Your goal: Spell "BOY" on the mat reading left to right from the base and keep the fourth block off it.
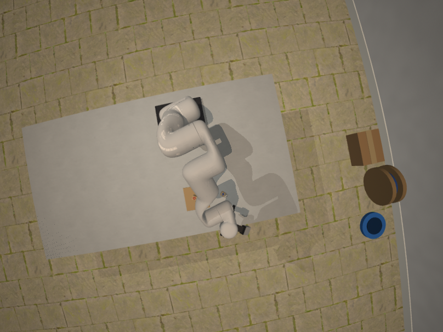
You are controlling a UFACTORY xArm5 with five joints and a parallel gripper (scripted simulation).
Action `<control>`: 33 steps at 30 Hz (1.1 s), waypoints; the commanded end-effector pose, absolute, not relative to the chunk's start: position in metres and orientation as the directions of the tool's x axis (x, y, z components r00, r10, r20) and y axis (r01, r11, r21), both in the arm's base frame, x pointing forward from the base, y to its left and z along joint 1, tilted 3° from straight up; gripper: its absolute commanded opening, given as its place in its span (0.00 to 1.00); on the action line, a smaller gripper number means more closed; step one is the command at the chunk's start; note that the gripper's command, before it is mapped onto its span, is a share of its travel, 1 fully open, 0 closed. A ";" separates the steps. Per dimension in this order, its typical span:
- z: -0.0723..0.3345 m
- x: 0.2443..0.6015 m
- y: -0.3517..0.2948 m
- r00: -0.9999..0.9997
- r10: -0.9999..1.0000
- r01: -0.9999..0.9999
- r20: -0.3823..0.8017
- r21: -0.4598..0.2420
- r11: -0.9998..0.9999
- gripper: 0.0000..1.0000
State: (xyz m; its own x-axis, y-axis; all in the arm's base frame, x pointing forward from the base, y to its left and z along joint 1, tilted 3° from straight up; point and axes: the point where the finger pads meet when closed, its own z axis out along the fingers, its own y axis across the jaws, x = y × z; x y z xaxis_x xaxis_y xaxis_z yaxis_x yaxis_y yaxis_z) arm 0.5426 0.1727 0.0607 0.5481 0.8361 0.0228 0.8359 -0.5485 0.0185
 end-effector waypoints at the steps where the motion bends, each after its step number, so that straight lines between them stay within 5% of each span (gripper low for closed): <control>1: 0.065 0.544 0.164 0.431 0.902 0.902 -0.002 -0.002 -0.431 1.00; 33: 0.082 0.541 0.119 -0.177 0.984 0.973 -0.006 -0.151 0.174 1.00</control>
State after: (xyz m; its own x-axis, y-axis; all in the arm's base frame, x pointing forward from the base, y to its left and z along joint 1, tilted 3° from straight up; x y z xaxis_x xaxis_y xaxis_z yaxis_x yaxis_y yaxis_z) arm 0.5408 0.1264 0.0765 -0.0644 0.9977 -0.0204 0.9907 0.0615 -0.1215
